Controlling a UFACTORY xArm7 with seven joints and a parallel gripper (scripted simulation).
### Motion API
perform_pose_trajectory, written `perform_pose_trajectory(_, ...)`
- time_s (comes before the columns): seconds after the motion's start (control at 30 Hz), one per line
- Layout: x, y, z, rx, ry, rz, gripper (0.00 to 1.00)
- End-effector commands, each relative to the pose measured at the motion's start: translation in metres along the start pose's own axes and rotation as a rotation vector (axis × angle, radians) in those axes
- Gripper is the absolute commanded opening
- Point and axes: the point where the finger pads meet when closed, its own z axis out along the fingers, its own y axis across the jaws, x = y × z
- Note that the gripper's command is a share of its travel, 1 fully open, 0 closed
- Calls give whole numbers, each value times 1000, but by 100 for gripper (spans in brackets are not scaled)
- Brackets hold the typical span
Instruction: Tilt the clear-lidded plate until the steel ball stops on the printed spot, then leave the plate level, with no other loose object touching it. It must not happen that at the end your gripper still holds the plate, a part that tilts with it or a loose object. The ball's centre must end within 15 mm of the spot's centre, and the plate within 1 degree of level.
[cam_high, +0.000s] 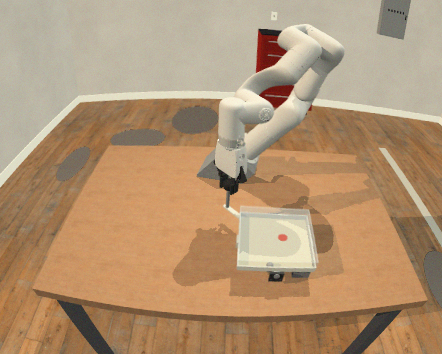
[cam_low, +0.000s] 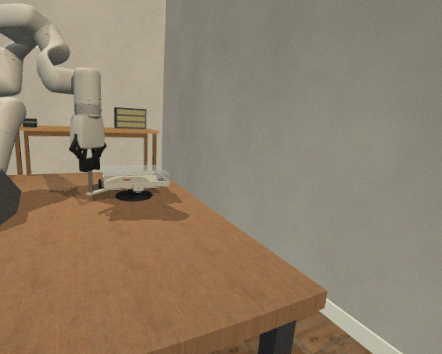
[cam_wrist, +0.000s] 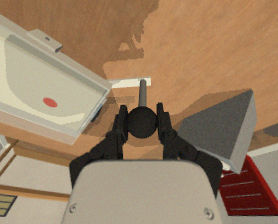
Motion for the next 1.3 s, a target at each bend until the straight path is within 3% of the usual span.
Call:
perform_pose_trajectory(0.0, -1, 0, 0, 0, -3, 0, 0)
perform_pose_trajectory(1.27, -1, 0, 1, 0, -3, 0, 0)
